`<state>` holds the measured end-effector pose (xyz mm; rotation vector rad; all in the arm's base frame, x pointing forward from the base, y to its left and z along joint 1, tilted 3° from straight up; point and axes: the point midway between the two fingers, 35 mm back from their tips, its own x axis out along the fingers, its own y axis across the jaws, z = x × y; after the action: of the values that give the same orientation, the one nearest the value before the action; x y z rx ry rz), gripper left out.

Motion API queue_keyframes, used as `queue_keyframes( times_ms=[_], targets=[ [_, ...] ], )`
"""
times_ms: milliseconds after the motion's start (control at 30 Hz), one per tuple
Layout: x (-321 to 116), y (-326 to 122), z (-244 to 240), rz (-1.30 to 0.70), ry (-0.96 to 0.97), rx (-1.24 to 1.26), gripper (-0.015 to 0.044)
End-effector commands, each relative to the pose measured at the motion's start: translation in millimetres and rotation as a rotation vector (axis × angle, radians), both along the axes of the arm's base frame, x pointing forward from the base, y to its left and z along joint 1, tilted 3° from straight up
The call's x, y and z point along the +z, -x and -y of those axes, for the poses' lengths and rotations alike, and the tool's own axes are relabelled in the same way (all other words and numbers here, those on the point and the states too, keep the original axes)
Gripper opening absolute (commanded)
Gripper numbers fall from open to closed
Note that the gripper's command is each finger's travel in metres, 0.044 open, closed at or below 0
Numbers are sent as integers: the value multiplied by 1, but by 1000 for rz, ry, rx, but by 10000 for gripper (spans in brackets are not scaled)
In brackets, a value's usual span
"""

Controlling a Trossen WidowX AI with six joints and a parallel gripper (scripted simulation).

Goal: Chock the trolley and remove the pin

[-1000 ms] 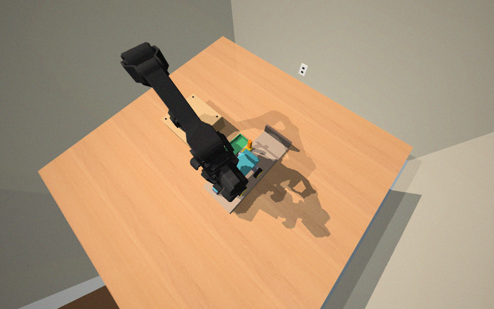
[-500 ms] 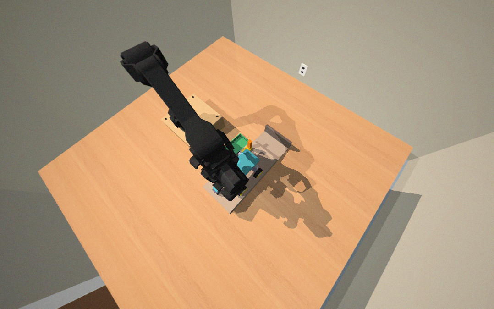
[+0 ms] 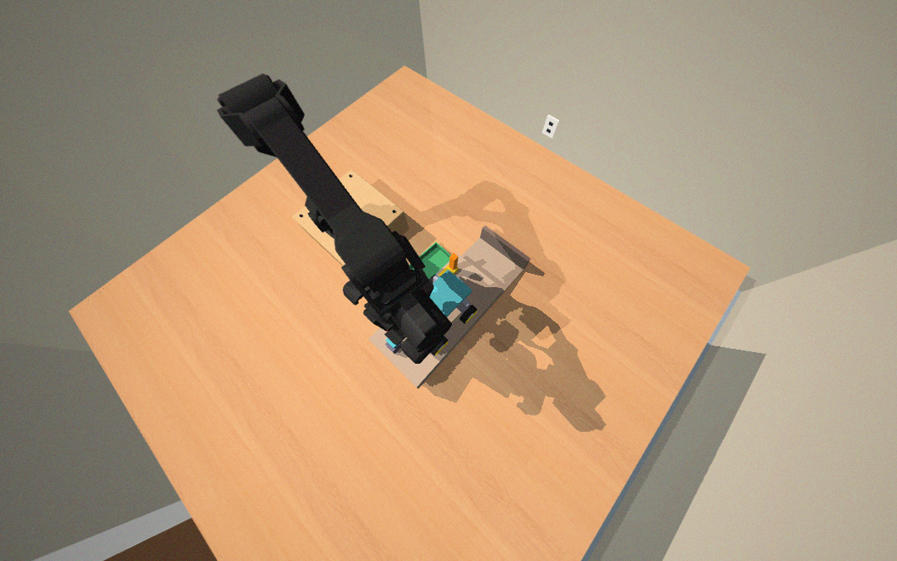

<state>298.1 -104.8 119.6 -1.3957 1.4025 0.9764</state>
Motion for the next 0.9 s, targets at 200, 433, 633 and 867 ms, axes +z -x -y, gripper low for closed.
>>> queue_keyframes(
  times_ms=[200,433,633,867],
  targets=[
    [8,-1,1,10,8,-5,0],
    [10,-1,2,10,8,-5,0],
    [12,-1,2,10,8,-5,0],
    [14,-1,3,10,8,-5,0]
  ],
)
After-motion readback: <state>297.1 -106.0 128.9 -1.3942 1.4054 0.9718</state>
